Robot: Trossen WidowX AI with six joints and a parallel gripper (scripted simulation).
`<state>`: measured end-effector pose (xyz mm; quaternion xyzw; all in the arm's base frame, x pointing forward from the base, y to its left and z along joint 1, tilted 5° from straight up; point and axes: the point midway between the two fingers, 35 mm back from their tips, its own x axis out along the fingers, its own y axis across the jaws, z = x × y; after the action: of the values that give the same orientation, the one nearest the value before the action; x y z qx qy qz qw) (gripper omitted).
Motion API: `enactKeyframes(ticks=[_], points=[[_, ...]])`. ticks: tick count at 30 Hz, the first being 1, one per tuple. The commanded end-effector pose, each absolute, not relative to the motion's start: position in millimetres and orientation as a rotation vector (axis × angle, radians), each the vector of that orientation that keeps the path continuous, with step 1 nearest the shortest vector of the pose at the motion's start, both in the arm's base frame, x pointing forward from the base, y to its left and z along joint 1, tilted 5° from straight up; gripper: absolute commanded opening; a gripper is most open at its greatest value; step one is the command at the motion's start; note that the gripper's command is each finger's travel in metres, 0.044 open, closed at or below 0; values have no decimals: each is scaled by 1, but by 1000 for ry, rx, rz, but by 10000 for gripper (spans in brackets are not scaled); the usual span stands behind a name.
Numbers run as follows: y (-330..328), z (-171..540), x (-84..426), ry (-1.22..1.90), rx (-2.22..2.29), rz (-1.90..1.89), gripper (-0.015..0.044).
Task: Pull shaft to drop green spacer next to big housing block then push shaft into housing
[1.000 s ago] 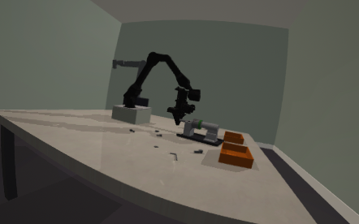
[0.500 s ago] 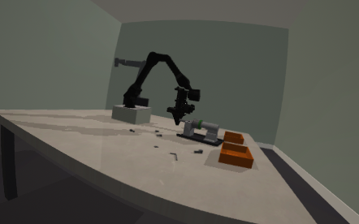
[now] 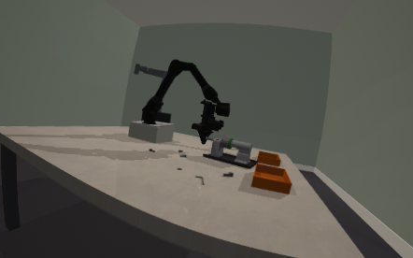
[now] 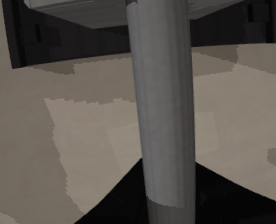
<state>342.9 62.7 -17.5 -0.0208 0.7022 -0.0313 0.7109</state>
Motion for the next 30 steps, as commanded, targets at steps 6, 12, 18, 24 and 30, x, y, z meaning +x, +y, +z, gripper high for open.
enactKeyframes(ticks=[6,12,18,24,30], points=[[63,-17,341,1560,-45,-72,0],[63,-17,340,1560,-45,-72,0],[63,-17,340,1560,-45,-72,0],[63,-17,339,1560,-45,-72,0],[63,-17,338,1560,-45,-72,0]])
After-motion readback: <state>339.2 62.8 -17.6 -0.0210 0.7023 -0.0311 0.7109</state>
